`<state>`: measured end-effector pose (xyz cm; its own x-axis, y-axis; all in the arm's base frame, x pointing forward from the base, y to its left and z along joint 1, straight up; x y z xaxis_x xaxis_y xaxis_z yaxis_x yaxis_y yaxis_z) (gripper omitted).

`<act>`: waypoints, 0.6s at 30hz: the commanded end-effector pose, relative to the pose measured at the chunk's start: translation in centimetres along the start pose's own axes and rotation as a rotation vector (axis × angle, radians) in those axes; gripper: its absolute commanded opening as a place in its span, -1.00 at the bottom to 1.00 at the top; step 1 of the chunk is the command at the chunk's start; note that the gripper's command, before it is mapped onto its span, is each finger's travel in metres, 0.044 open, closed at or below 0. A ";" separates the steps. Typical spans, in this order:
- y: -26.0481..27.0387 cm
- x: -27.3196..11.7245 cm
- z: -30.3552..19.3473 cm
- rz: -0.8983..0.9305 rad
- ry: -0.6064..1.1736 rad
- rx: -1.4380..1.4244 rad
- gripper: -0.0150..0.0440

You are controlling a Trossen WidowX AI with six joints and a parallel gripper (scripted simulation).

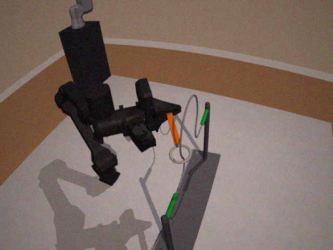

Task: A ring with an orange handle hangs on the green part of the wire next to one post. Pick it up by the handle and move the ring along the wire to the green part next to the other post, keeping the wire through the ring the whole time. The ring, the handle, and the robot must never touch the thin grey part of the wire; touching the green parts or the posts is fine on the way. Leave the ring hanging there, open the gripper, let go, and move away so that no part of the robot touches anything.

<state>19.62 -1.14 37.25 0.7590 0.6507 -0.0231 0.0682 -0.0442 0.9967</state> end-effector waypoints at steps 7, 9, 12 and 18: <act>0.3 0.1 -0.1 -0.077 -0.009 -0.117 -1.00; 0.4 0.1 -0.1 -0.093 -0.011 -0.140 -1.00; 0.4 0.2 -0.1 -0.116 -0.014 -0.175 -1.00; 0.5 0.2 -0.2 -0.164 -0.020 -0.243 -1.00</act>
<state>19.56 -0.85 37.53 0.7607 0.6287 -0.1616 0.0419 0.2009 0.9787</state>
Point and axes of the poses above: the point midway between the two fingers, 35 mm back from their tips, its own x axis out along the fingers, its own y axis across the jaws, z = x × y, the point moved 8 cm from there along -x, back along the fingers, and after that the axes turned 3 degrees about -x, right-handed, at the moved point
